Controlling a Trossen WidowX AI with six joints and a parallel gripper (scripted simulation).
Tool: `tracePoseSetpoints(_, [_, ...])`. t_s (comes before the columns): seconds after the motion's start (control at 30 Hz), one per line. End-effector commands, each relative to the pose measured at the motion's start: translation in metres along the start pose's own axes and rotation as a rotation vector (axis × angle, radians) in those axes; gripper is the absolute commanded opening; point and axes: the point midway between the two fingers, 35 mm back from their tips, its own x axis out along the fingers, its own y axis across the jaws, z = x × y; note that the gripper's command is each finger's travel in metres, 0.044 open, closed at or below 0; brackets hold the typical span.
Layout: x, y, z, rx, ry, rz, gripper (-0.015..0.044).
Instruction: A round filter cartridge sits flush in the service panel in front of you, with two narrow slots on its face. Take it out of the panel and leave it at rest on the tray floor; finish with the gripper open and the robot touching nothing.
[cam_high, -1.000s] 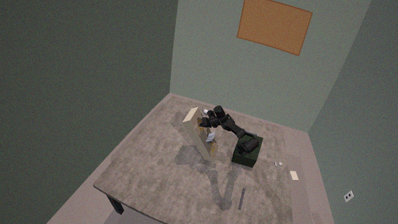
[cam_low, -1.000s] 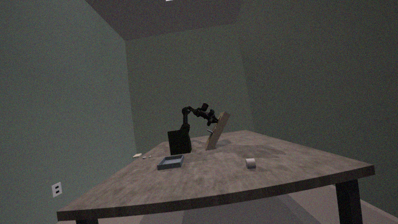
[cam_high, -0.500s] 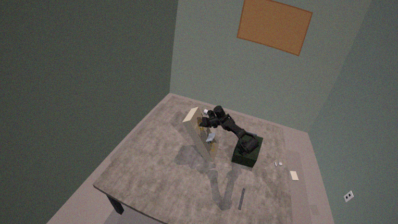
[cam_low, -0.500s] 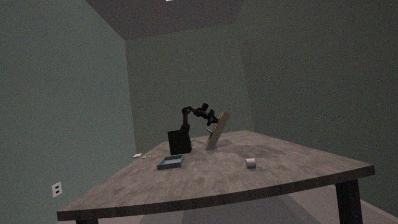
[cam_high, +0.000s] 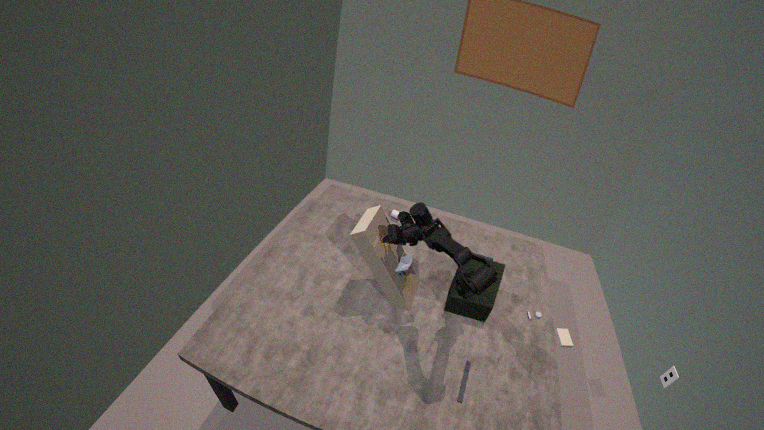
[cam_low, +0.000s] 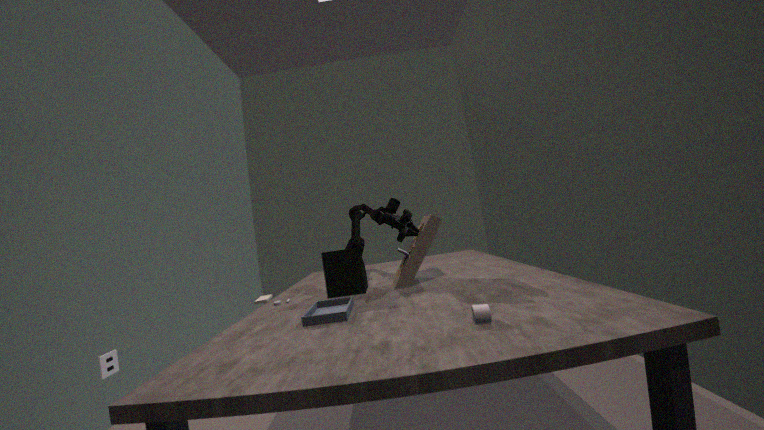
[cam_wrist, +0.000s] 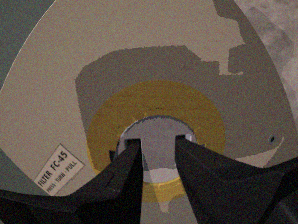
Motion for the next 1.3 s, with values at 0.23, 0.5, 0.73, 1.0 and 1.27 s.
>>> tracePoseSetpoints(0.23, [0.011, 0.000, -0.001, -0.011, 0.004, -0.018, 0.0000])
tracePoseSetpoints(0.5, [0.011, 0.000, -0.001, -0.011, 0.004, -0.018, 0.0000])
tracePoseSetpoints(0.73, [0.011, 0.000, -0.001, -0.011, 0.004, -0.018, 0.0000])
tracePoseSetpoints(1.0, [0.011, 0.000, -0.001, -0.011, 0.004, -0.018, 0.0000])
tracePoseSetpoints(1.27, [-0.006, -0.001, 0.001, 0.003, 0.001, -0.007, 0.0000])
